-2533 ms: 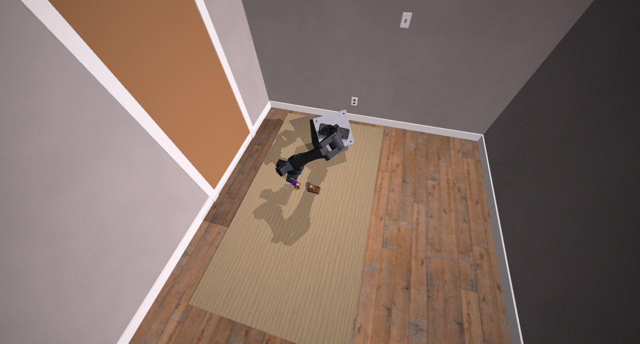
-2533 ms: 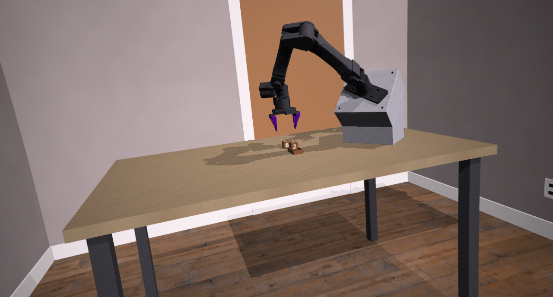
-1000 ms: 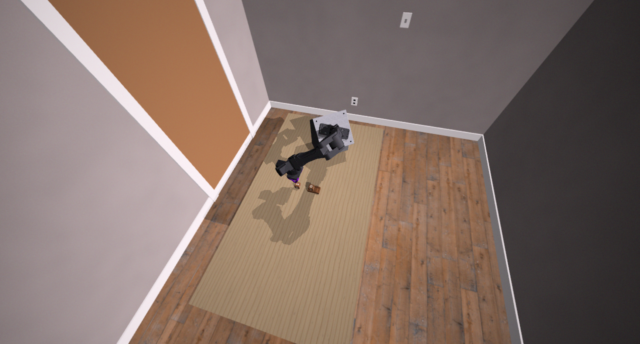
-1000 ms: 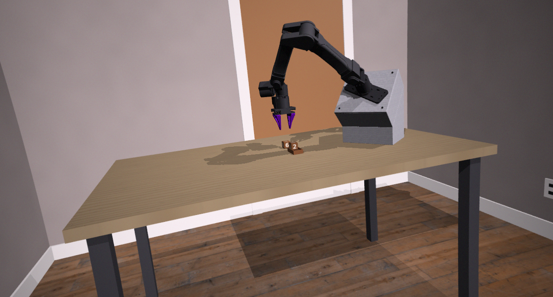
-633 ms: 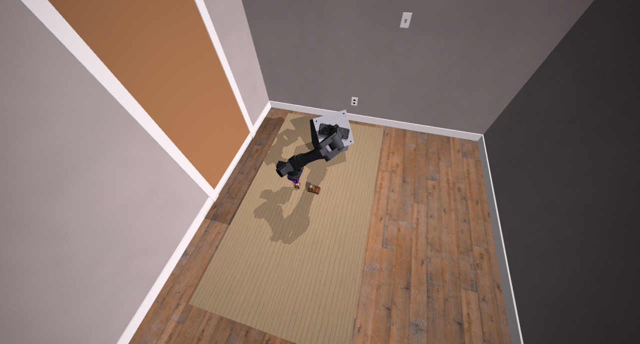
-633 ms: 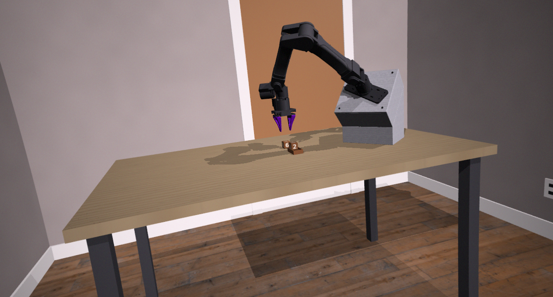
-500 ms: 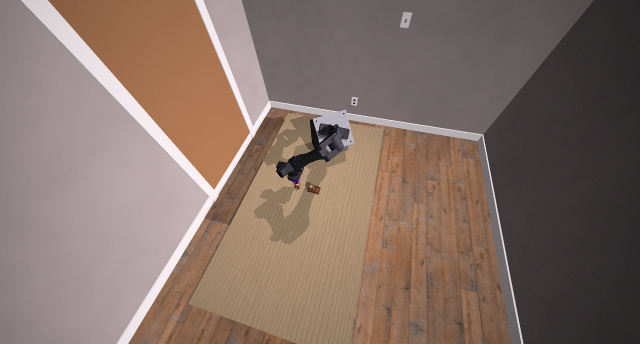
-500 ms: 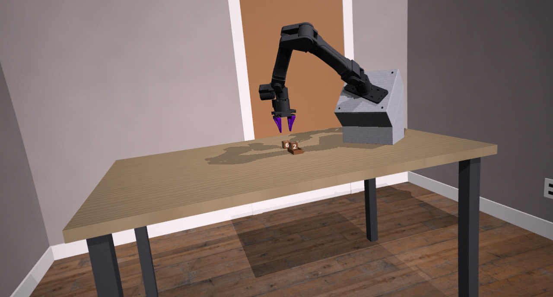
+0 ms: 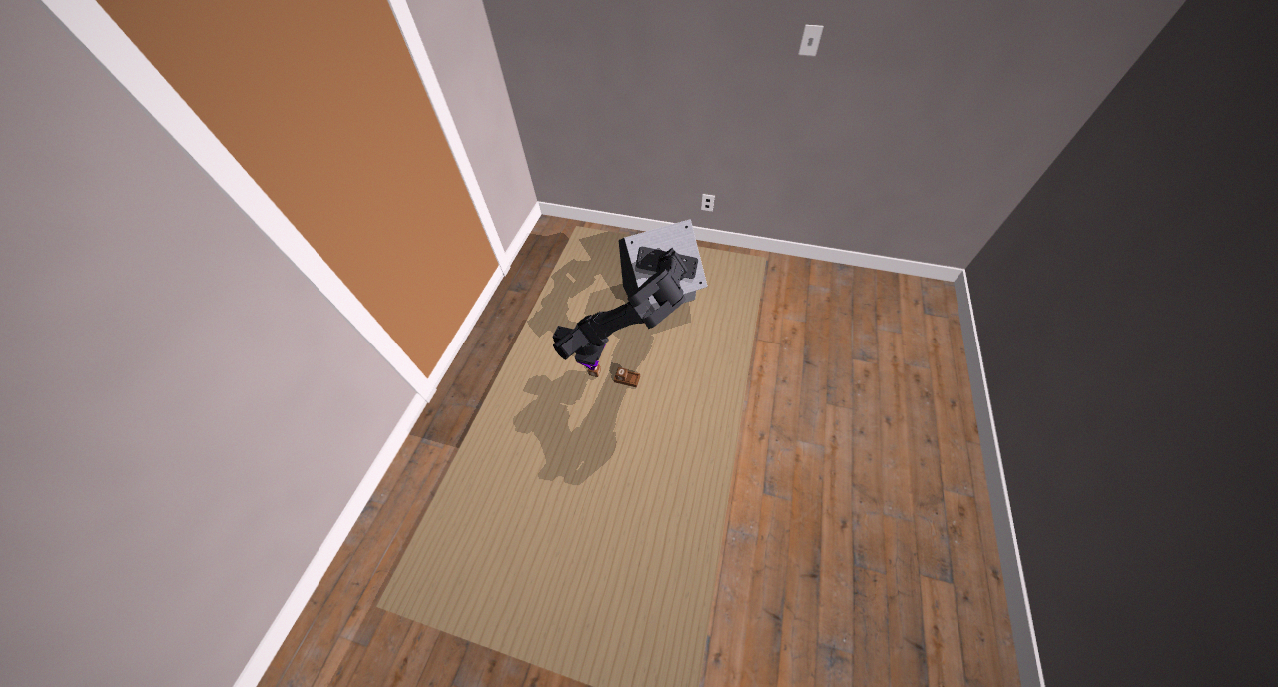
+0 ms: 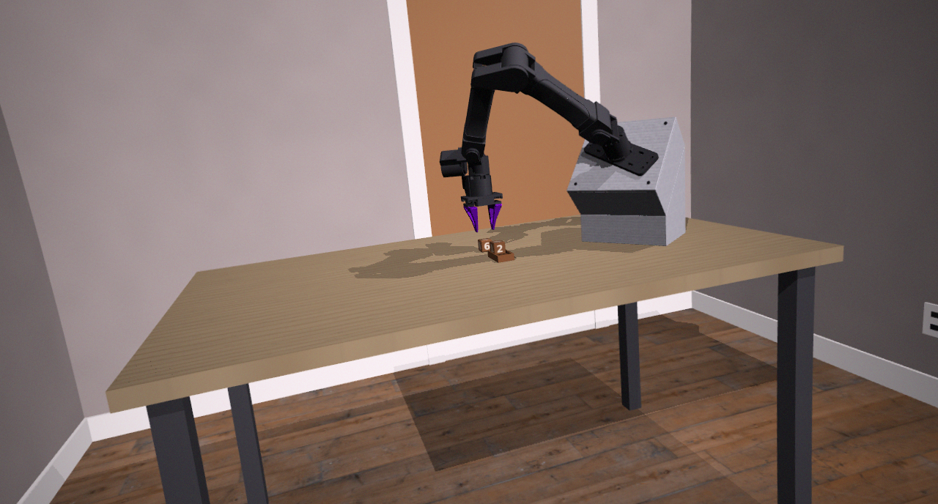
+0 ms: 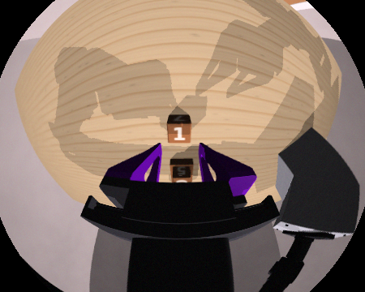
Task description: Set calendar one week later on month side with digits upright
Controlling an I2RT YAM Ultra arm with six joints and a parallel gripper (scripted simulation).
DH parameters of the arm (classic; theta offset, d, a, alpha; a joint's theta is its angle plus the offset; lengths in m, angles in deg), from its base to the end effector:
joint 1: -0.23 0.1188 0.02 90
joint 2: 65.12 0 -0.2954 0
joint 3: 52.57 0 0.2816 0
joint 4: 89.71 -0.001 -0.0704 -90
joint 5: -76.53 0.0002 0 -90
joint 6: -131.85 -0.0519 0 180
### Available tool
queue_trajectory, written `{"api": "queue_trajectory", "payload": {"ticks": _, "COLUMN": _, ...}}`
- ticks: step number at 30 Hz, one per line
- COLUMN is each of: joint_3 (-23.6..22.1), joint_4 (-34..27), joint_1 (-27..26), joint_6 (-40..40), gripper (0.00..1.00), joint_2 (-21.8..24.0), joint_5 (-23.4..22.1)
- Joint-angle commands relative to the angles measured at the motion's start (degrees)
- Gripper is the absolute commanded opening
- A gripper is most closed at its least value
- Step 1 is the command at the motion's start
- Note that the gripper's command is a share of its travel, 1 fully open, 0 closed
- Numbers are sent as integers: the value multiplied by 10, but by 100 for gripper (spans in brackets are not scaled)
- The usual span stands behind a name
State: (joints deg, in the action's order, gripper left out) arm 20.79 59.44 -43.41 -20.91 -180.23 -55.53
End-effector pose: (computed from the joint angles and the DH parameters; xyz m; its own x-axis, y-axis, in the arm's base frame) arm 0.3054 -0.2418 0.0948 0.0106 0.9021 0.4315 0.7822 -0.2763 0.5585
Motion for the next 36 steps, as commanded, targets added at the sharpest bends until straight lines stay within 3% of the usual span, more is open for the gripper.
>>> {"api": "queue_trajectory", "payload": {"ticks": 1, "joint_3": 0, "joint_4": 15, "joint_1": 0, "joint_6": -10, "gripper": 47, "joint_2": -1, "joint_5": 7}}
{"api": "queue_trajectory", "payload": {"ticks": 36, "joint_3": -1, "joint_4": 48, "joint_1": 15, "joint_6": -29, "gripper": 47, "joint_2": -21, "joint_5": 12}}
